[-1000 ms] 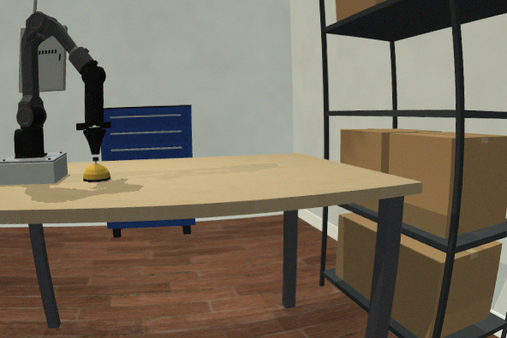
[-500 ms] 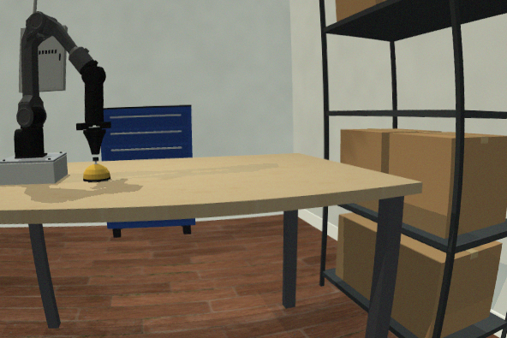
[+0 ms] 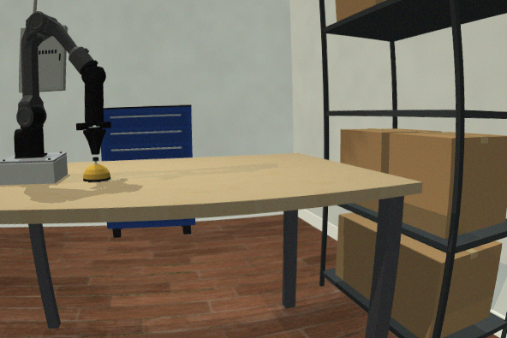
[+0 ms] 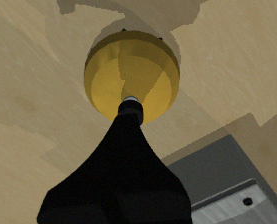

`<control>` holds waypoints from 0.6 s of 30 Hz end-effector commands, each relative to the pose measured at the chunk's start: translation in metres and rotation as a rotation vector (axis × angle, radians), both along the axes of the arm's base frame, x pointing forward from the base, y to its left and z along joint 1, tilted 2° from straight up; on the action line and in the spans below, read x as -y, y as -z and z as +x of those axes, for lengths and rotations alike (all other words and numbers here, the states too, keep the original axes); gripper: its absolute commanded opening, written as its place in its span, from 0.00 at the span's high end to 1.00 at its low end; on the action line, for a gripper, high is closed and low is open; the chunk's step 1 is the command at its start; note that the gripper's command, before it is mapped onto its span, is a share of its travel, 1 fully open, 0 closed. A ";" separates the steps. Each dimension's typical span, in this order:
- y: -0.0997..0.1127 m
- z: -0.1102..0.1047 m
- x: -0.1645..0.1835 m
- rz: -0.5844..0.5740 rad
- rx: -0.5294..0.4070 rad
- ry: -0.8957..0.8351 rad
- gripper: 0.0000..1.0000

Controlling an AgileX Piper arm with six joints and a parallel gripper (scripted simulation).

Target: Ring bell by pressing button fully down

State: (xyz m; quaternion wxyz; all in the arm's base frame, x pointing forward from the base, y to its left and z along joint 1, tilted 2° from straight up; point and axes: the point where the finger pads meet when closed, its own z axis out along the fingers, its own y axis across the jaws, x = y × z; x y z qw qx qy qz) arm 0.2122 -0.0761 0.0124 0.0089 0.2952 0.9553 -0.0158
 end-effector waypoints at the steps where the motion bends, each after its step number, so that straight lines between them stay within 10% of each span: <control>1: 0.001 -0.001 0.000 0.000 -0.003 0.002 1.00; 18: 0.011 -0.001 0.000 0.000 -0.003 0.002 1.00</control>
